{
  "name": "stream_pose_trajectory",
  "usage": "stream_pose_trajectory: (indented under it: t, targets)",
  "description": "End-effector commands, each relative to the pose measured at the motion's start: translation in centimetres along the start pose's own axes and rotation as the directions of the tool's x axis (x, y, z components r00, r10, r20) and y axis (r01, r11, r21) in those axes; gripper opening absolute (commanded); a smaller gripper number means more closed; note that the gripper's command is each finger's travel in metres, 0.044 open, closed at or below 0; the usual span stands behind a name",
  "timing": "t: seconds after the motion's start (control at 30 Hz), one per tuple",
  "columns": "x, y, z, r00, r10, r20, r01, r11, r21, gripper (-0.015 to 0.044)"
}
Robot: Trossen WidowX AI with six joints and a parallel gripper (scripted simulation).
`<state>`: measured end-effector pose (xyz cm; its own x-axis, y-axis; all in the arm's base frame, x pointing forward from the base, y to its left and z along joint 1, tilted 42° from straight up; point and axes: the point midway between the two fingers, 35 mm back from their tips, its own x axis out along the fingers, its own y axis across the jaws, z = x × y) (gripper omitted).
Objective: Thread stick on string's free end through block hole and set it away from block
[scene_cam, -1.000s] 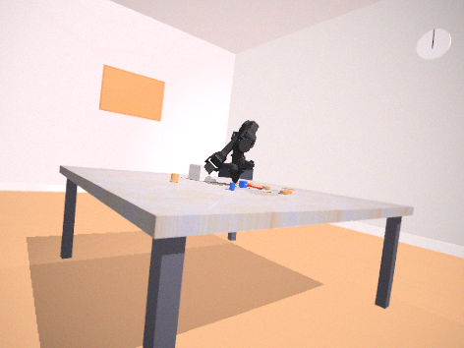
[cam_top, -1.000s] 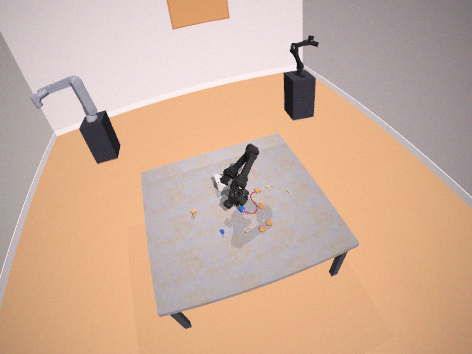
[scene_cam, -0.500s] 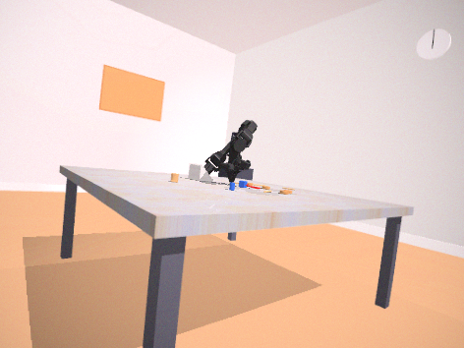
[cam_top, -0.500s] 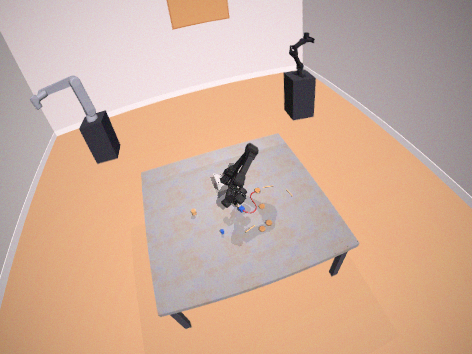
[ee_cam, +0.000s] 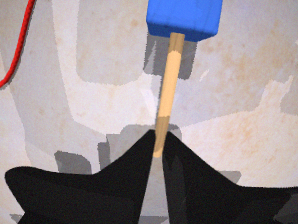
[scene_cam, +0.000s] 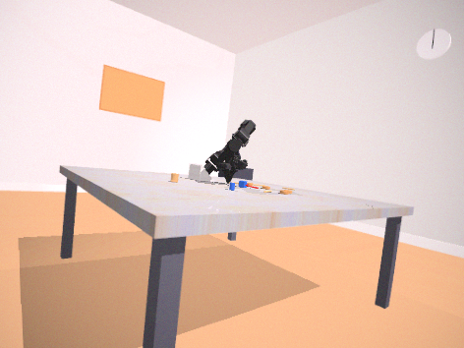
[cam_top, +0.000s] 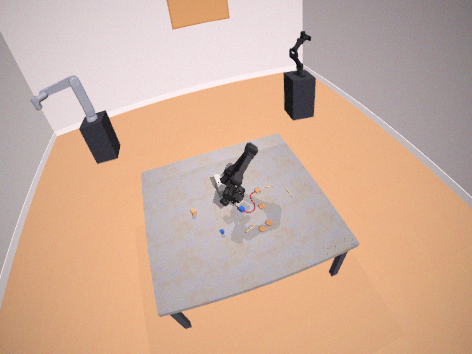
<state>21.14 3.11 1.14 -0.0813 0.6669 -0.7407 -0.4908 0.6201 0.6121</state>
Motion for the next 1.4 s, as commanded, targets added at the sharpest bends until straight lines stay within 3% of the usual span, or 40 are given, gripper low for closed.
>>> stream_pose_trajectory:
  t: [0.0,1.37]
  targets:
    - [0.0,0.0,-0.6,1.0,0.0,-0.004,0.0,1.0,0.001,0.0]
    - [1.1,-0.2,-5.5,1.0,-0.01,-0.003,0.01,1.0,-0.007,0.0]
